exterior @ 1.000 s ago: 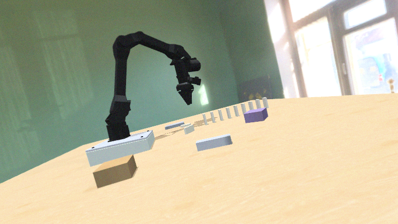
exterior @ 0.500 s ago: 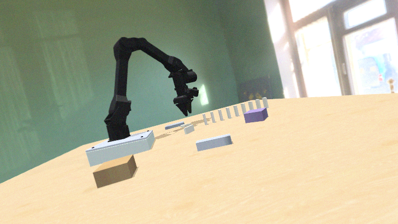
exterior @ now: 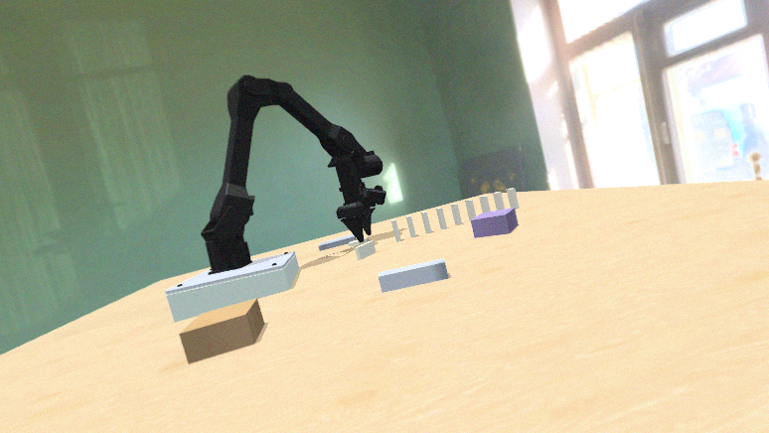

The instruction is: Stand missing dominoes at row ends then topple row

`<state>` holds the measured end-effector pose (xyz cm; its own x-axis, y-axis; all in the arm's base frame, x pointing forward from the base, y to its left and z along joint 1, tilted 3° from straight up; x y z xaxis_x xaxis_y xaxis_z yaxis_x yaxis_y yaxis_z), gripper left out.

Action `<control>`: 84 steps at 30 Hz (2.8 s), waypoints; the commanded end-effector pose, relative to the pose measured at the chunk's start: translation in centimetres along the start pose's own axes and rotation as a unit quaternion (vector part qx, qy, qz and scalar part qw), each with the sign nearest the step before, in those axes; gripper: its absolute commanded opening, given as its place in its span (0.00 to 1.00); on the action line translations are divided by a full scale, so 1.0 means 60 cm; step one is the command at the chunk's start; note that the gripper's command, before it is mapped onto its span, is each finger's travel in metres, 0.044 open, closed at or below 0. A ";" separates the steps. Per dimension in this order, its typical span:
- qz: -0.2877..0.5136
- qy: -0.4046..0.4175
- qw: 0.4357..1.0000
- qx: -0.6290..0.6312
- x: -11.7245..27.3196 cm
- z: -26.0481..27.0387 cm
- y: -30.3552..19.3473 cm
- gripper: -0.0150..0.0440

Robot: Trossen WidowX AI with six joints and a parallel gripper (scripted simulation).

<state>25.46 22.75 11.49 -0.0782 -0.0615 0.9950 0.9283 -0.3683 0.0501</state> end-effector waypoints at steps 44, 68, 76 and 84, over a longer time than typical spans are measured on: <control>0.001 -0.005 1.000 -0.003 0.185 0.010 -0.012 0.44; -0.008 0.000 0.990 0.143 0.190 0.131 0.187 0.44; -0.058 0.018 0.984 0.165 0.160 0.152 0.191 0.44; -0.113 0.038 0.976 0.185 0.130 0.172 0.192 0.44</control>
<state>39.26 27.16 20.75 -0.2555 -0.0774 0.9637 0.9666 -0.0393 0.2531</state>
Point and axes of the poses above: the point midway between the two fingers, 35 mm back from their tips, its own x axis back along the fingers, its own z axis across the jaws, y = z × x, the point moved 9 cm from there along x, back along the fingers, and after that the axes turned 10 degrees about -x, right-handed, at the moved point
